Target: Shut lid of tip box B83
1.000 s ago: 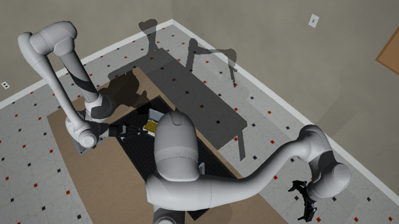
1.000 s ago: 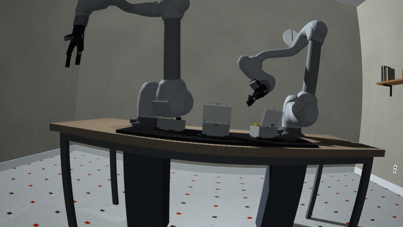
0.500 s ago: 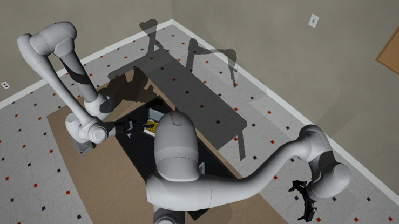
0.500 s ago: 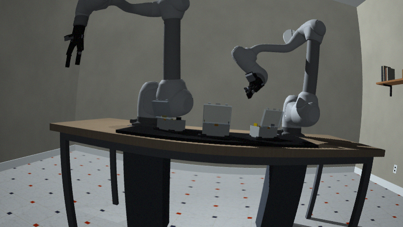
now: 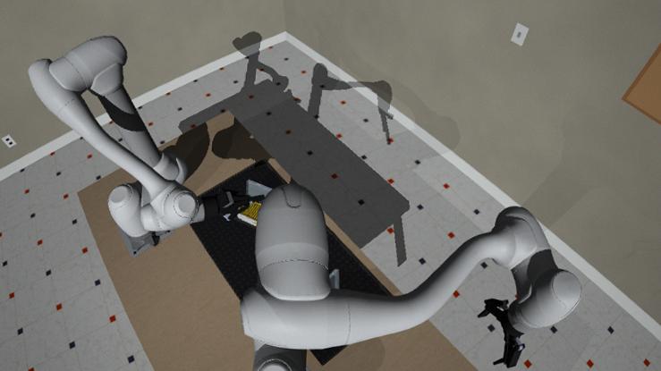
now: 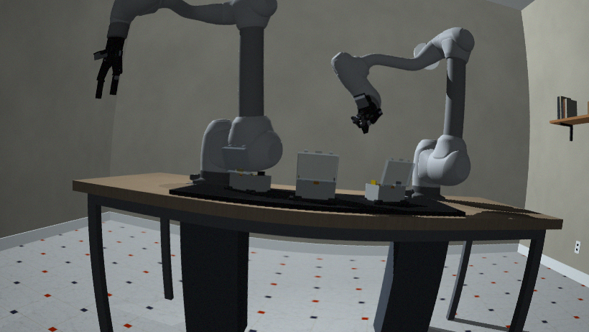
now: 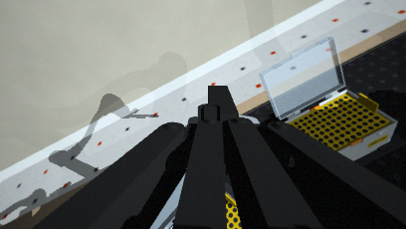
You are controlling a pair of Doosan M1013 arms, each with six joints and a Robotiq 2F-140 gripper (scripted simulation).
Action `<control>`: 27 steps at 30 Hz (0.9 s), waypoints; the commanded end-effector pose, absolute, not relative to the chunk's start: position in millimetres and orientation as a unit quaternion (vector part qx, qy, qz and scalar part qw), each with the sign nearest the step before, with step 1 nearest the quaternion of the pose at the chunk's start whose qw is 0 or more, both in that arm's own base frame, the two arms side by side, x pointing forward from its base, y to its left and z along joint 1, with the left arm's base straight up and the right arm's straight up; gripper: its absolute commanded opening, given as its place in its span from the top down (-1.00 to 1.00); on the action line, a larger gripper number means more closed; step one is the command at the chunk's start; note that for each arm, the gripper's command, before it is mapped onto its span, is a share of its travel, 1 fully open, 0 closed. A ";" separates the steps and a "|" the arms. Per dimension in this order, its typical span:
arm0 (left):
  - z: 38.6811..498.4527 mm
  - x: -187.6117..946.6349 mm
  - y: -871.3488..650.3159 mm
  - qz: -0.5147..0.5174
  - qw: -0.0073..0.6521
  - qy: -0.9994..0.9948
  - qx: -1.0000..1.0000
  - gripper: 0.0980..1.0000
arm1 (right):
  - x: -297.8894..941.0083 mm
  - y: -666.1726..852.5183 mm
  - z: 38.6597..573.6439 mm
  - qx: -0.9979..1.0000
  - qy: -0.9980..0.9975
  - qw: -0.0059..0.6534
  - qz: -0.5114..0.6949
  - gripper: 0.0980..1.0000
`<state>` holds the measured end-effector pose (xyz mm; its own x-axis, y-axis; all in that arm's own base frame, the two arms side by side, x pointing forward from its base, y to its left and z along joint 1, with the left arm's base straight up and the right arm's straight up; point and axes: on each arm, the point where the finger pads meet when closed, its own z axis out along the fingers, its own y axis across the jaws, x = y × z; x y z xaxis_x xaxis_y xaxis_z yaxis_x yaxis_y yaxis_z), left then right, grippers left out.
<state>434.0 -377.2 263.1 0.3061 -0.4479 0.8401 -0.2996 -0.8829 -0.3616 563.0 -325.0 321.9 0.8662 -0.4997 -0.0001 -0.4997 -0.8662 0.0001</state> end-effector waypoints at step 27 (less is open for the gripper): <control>322.1 528.2 -386.4 -0.414 0.167 0.049 -0.894 1.00 | 563.3 -325.0 323.0 0.966 -0.259 0.000 0.001 -1.00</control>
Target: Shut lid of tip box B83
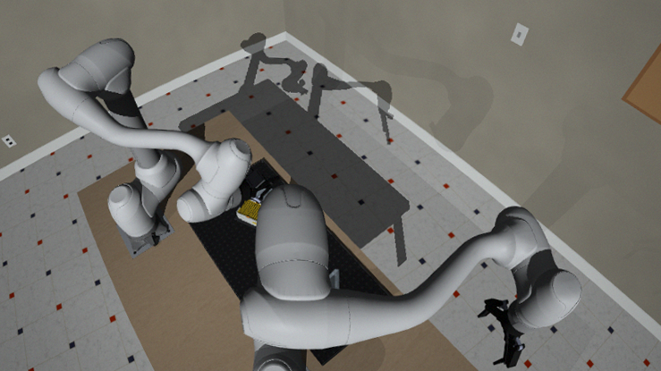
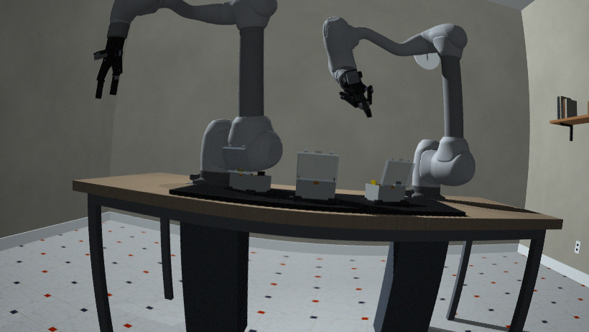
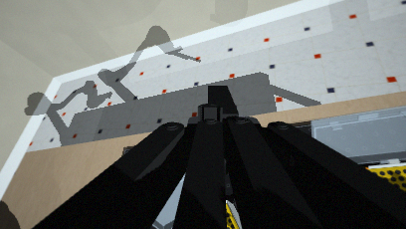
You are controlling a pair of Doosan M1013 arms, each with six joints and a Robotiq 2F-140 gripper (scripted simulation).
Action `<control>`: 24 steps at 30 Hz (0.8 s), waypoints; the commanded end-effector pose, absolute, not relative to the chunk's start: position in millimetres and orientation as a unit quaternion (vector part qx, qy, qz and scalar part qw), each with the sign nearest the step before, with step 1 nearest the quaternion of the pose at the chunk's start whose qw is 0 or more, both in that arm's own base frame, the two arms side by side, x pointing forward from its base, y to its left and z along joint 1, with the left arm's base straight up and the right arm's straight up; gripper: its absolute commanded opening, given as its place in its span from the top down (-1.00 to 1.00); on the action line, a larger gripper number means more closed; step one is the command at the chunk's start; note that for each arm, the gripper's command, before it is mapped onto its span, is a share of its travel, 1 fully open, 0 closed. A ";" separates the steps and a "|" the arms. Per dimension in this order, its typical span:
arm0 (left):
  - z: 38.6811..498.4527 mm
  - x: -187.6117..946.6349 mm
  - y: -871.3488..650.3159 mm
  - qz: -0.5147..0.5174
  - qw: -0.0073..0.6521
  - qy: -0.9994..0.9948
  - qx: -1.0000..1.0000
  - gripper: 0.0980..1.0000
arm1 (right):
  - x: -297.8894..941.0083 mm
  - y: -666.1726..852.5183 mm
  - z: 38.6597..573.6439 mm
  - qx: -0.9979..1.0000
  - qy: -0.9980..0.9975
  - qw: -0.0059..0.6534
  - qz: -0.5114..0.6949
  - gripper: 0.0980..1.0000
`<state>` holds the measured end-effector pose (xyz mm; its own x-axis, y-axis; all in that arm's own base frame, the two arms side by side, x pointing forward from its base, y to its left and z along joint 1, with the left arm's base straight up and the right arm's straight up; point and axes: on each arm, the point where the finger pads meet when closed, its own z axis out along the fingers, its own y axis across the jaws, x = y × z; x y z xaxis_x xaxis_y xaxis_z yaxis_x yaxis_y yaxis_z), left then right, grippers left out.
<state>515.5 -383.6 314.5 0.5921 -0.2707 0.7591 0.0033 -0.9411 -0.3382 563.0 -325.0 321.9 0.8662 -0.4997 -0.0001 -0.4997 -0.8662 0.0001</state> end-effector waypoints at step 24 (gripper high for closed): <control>355.7 574.7 -441.7 -0.177 0.138 -0.041 -0.974 1.00 | 563.3 -325.0 323.0 0.966 -0.259 0.000 0.001 -1.00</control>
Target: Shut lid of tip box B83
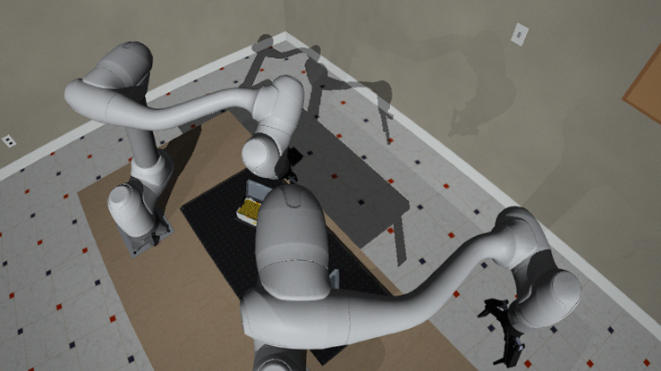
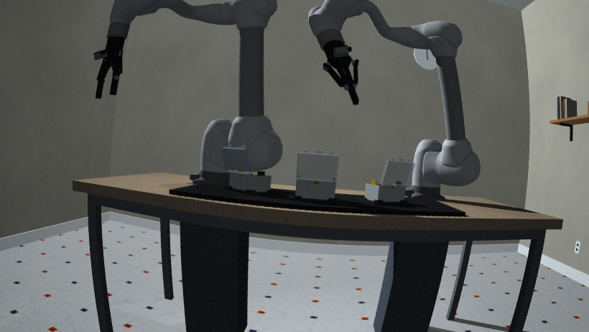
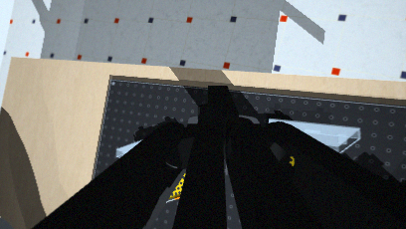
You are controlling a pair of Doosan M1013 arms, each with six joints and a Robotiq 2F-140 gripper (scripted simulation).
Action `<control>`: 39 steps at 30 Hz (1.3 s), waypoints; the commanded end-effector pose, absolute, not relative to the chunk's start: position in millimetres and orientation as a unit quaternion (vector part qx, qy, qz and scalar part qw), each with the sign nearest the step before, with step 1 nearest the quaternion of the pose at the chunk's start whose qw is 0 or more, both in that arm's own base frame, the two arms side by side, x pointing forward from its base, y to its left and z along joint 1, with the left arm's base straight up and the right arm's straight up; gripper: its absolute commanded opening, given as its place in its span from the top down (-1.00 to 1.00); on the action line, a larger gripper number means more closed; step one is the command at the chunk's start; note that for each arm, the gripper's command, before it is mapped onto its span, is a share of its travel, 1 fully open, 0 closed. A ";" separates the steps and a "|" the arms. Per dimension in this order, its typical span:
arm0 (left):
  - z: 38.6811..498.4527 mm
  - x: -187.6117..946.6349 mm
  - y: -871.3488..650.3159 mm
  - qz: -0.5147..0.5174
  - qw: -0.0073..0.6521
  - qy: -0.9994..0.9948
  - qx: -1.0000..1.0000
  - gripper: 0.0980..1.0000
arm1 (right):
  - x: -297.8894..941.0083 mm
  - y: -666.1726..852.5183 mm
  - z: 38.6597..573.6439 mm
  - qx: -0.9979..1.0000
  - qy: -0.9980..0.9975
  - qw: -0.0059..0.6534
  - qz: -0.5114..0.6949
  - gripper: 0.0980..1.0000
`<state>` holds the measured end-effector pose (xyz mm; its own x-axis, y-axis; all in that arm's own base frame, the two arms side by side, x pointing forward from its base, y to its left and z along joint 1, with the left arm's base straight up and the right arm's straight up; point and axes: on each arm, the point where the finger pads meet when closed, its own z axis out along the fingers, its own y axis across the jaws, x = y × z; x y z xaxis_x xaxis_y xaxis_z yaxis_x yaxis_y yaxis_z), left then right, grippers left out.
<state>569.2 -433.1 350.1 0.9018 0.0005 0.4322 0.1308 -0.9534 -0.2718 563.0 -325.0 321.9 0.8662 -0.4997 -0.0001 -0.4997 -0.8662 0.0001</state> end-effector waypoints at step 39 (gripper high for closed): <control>404.5 619.1 -527.2 -0.001 0.000 -0.003 -1.000 1.00 | 563.3 -325.0 323.0 0.966 -0.259 0.000 0.001 -1.00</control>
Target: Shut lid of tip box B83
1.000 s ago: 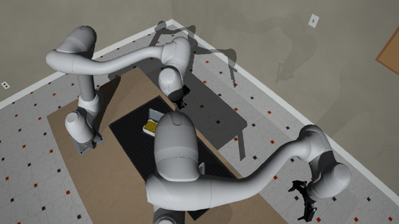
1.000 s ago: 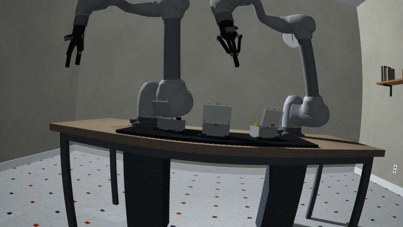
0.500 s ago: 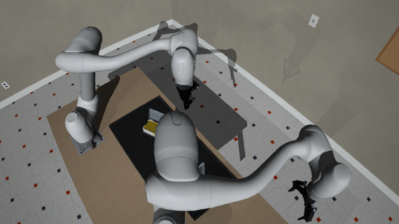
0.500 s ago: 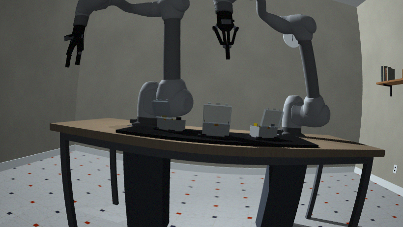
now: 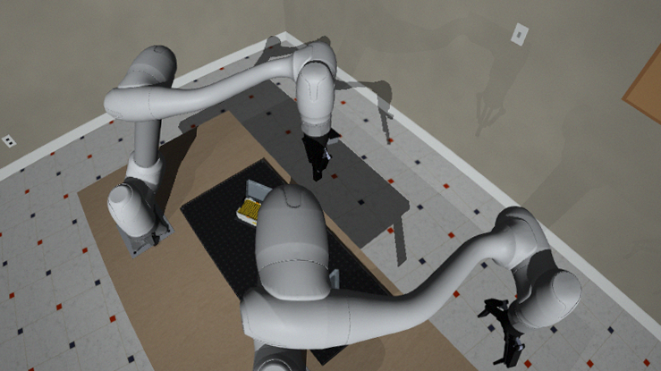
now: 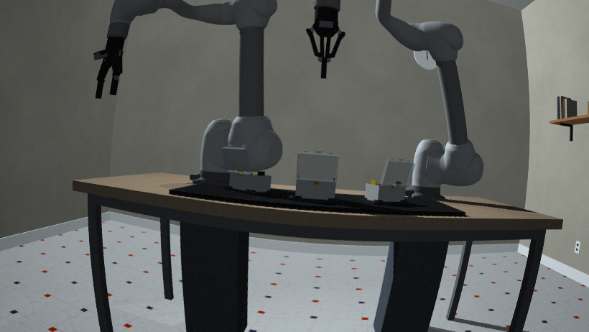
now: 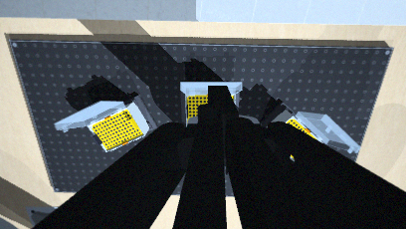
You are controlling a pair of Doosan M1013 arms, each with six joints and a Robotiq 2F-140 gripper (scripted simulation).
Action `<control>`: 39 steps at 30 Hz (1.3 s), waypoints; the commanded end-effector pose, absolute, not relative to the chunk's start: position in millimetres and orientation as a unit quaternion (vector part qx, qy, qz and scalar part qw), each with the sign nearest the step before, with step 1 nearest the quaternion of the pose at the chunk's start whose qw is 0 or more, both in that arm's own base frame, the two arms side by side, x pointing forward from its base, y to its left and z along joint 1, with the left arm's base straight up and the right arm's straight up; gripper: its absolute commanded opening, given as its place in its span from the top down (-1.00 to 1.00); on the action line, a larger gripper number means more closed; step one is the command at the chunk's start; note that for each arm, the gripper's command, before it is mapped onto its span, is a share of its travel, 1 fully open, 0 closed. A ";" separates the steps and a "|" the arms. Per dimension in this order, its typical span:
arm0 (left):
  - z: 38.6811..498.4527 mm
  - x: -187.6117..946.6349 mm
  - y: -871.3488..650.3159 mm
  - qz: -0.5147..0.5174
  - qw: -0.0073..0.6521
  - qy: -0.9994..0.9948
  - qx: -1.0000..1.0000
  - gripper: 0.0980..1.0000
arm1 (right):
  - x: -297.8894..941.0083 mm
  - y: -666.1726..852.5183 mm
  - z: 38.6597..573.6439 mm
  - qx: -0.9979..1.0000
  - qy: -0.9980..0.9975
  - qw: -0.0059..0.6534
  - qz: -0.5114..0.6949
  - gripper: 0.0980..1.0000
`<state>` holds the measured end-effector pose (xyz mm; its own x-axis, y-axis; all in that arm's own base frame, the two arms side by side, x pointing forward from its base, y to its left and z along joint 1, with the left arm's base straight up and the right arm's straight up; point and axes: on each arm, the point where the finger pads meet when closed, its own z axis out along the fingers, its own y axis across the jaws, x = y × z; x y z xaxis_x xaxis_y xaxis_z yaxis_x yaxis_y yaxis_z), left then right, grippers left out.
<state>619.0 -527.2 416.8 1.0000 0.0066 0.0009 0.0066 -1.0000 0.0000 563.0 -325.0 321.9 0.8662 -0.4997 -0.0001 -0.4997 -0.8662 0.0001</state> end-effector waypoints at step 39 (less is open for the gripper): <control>229.5 619.3 -527.4 0.001 0.000 0.003 1.000 1.00 | 563.3 -325.0 323.0 0.966 -0.259 0.000 0.001 -1.00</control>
<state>618.8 -527.1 244.3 1.0000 0.0065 -0.0007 0.0065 -1.0000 -0.0004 563.0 -325.0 321.9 0.8662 -0.4997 -0.0001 -0.4997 -0.8662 0.0001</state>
